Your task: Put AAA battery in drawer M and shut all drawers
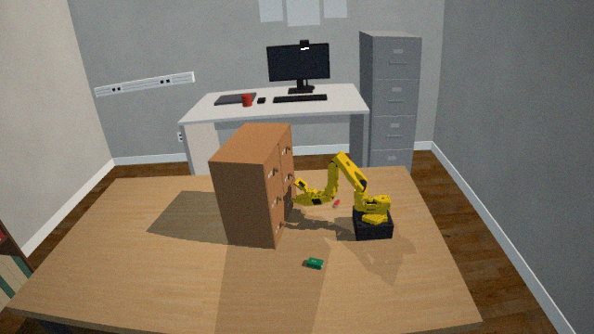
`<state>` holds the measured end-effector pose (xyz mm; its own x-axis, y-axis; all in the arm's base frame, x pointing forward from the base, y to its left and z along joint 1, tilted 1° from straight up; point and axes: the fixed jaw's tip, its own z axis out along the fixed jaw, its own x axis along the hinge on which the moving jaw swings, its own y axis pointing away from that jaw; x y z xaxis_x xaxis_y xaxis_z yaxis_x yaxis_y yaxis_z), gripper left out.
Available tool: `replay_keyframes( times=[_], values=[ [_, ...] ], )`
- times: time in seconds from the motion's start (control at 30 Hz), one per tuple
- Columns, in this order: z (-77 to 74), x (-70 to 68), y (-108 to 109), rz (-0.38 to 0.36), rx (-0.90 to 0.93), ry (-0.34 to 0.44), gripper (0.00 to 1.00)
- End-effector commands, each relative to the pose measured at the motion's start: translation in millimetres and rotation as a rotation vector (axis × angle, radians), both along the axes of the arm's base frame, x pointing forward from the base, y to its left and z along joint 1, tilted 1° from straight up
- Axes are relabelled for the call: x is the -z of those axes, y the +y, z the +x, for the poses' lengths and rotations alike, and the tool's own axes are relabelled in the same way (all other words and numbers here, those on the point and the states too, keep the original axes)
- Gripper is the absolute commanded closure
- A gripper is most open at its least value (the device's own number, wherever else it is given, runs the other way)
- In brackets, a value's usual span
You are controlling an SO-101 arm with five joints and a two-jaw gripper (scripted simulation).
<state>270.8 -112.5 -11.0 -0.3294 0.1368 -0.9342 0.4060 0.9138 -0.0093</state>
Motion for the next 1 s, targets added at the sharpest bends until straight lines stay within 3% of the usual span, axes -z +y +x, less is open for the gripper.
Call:
replay_keyframes(
  times=[0.0, 0.97],
  values=[
    [-1.9, -2.0, 4.5, 0.006, -0.010, -0.009, 1.00],
    [-9.7, -1.4, 3.3, 0.002, 0.004, -0.007, 1.00]
  ],
)
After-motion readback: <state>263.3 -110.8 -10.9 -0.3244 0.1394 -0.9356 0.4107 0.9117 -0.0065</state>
